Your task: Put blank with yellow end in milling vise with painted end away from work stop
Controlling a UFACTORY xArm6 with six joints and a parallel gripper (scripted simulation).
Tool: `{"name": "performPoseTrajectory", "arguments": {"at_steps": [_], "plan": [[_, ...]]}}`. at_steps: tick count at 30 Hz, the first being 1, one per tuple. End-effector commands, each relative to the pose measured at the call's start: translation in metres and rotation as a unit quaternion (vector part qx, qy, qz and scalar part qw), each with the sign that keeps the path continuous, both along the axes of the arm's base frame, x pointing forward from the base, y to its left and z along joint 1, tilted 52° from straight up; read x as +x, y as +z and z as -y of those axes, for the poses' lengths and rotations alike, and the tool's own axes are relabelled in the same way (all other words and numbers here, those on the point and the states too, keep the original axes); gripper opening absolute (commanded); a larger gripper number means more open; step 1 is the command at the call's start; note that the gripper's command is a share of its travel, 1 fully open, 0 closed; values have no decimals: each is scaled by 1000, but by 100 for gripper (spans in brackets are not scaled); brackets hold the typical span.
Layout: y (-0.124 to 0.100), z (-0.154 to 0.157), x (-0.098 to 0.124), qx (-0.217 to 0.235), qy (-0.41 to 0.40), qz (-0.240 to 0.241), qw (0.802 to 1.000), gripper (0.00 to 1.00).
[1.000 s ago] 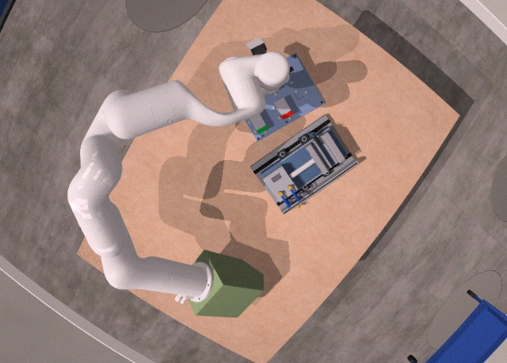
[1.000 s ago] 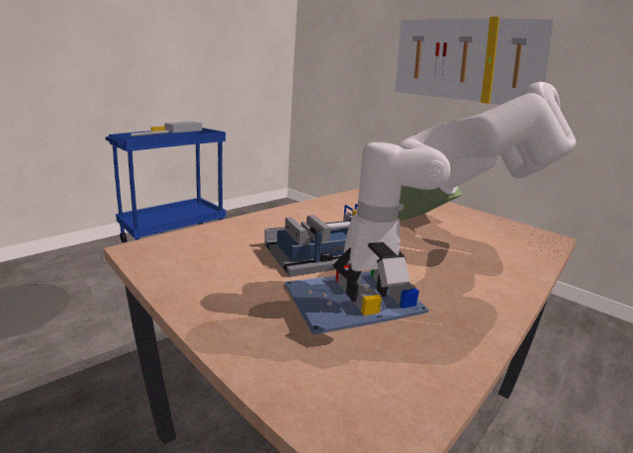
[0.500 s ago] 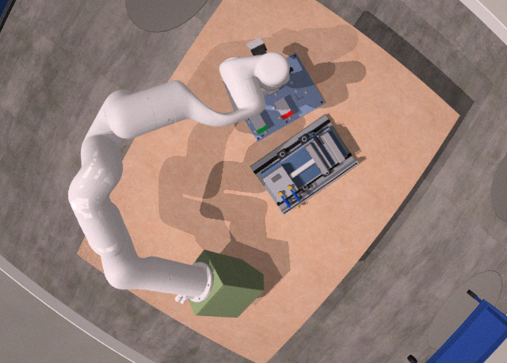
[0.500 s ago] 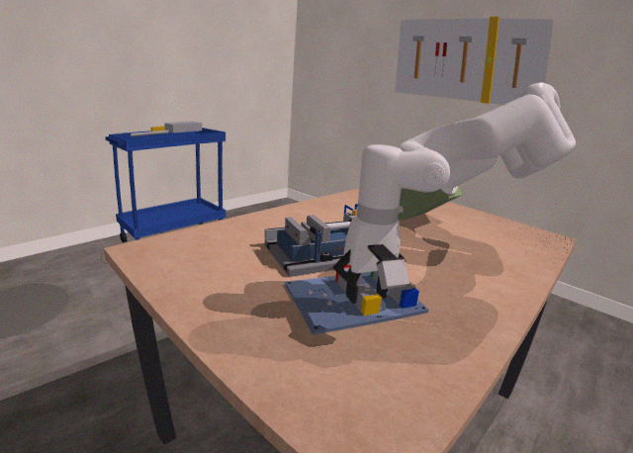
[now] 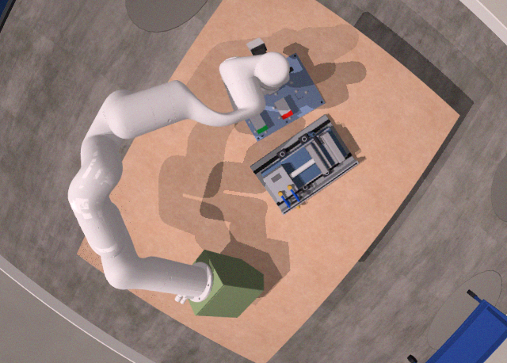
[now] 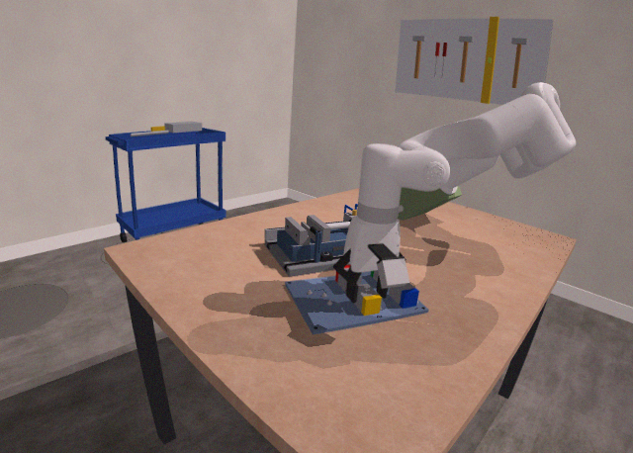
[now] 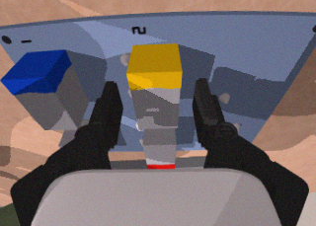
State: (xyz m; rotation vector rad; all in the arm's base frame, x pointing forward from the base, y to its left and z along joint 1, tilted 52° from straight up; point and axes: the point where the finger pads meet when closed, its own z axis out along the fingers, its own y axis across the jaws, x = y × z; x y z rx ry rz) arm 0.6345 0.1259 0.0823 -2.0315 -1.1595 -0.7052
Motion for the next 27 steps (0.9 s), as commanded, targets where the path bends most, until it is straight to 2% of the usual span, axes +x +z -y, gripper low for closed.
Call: {"name": "performPoseTrajectory", "arguments": {"at_steps": [1, 20, 21, 27], "plan": [[1, 1, 1, 0, -1, 2, 1000, 67], [2, 2, 1, 0, -1, 2, 1000, 67], [2, 2, 1, 0, -1, 2, 1000, 0], [2, 2, 1, 0, -1, 2, 1000, 0]]}}
